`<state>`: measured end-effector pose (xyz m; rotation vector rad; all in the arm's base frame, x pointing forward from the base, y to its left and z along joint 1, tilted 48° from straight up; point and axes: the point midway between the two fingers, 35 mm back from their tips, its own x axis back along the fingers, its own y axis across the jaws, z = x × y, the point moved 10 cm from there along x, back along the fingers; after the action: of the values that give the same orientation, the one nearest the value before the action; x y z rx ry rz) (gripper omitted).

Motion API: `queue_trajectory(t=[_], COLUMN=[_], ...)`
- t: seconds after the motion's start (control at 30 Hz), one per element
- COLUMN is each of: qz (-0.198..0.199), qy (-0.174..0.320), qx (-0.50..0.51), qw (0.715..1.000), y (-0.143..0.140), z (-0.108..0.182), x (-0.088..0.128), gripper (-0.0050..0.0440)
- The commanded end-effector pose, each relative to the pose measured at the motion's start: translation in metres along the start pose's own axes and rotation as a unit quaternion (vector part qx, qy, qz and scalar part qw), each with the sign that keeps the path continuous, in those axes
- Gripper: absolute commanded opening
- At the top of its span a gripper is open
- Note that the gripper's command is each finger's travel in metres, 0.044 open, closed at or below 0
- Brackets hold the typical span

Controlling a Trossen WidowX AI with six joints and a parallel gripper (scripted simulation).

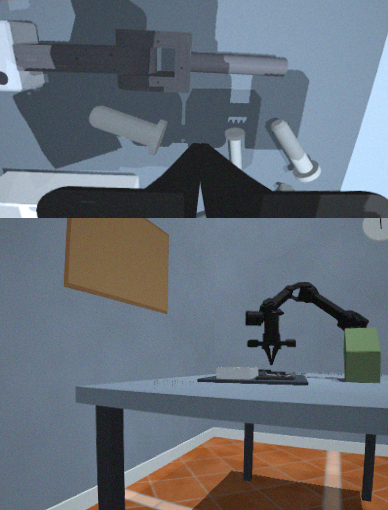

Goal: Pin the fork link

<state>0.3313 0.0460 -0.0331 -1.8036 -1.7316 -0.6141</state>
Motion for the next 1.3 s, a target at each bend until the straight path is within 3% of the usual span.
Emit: queue_trajectory(t=[0.0,1.27], qz=[-0.007,-0.001], qy=[0.003,-0.001], qx=[-0.004,0.001], qw=[1.0,1.0], y=[0.003,0.0], z=[-0.001,0.001], x=[0.003,-0.035], gripper=[-0.005,-0.005])
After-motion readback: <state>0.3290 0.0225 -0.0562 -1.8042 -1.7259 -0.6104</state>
